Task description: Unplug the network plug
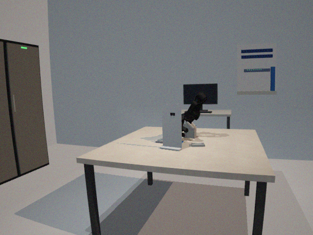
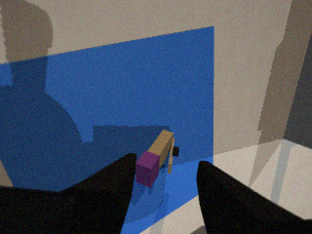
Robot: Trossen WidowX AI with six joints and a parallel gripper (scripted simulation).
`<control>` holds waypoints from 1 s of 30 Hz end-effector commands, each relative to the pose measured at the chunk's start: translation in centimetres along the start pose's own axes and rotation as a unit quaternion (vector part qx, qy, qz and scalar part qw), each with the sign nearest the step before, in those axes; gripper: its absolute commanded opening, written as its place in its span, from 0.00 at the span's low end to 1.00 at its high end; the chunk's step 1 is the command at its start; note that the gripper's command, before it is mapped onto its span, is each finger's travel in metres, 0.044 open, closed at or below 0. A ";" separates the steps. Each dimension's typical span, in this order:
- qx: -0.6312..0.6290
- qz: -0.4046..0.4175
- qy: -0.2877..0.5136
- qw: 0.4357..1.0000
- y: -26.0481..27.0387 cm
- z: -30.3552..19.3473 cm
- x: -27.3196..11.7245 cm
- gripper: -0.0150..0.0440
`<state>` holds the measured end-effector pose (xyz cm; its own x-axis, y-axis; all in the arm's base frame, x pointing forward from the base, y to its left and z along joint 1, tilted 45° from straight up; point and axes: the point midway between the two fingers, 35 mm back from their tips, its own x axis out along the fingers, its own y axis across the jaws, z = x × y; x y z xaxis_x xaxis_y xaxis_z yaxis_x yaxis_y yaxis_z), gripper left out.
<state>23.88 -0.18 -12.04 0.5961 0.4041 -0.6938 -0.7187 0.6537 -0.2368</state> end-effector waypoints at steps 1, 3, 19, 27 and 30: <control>-0.003 -0.003 -0.002 1.000 -0.2 0.1 -0.4 0.52; -0.003 -0.003 -0.002 1.000 -0.2 0.1 -0.6 0.52; -0.002 -0.002 0.000 1.000 -0.2 -0.1 -2.1 0.52; -0.002 -0.002 0.000 1.000 -0.4 -0.2 -2.5 0.52; -0.003 -0.002 0.001 1.000 -0.5 -0.3 -2.6 0.52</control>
<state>22.34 -1.46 -10.60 0.5898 0.4038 -0.6994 -0.7202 0.6548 -0.2293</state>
